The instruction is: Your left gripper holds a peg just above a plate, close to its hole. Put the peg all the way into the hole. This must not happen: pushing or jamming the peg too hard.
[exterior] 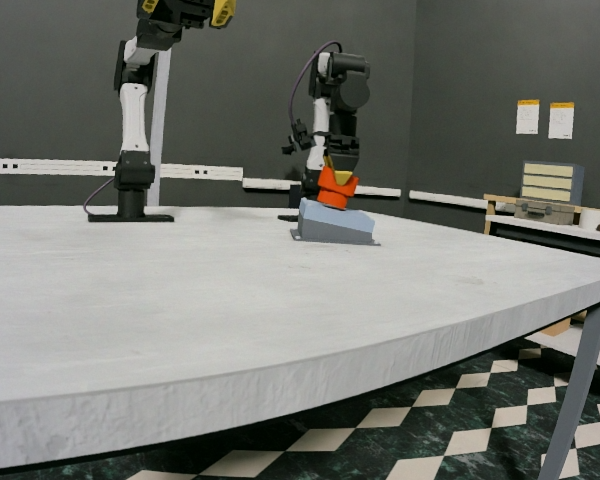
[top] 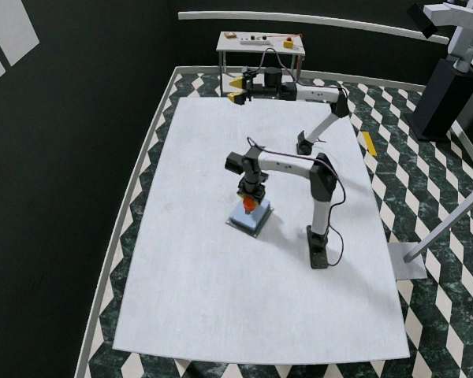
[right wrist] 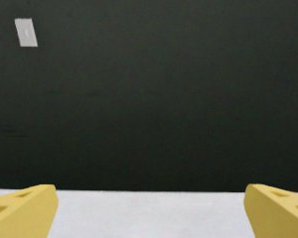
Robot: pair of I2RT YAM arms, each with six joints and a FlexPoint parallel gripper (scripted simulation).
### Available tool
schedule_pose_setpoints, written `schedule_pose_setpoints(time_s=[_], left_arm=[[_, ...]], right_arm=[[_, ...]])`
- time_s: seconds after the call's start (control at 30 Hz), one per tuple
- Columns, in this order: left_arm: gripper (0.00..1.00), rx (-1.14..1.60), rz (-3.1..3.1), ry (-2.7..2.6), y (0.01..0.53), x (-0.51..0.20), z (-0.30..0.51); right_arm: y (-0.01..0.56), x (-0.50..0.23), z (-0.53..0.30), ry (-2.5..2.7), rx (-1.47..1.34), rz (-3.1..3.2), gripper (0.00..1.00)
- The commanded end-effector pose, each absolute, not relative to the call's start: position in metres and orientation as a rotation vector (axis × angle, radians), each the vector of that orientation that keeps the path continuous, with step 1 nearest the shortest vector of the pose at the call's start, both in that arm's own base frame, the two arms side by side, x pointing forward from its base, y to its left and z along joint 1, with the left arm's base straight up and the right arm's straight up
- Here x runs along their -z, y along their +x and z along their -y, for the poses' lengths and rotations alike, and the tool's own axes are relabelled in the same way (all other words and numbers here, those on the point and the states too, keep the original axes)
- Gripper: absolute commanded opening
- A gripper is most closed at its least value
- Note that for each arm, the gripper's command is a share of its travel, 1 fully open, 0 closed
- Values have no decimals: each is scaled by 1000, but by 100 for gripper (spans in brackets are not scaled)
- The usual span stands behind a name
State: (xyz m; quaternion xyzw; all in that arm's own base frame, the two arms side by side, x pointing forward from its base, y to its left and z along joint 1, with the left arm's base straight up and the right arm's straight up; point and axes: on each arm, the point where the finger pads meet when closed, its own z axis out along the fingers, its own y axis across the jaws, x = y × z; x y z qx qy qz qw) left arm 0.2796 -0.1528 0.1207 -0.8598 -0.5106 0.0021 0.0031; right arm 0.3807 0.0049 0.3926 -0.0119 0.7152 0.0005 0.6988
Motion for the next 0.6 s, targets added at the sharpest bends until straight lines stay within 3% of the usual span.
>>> schedule_pose_setpoints(time_s=[0.0,0.57], left_arm=[[34,37,1633,-2756,283,-158,157],[34,50,1587,-2710,282,-181,149]], right_arm=[[378,-391,-12,-89,-5,-1611,100],[351,-365,-71,-268,-131,-1811,100]])
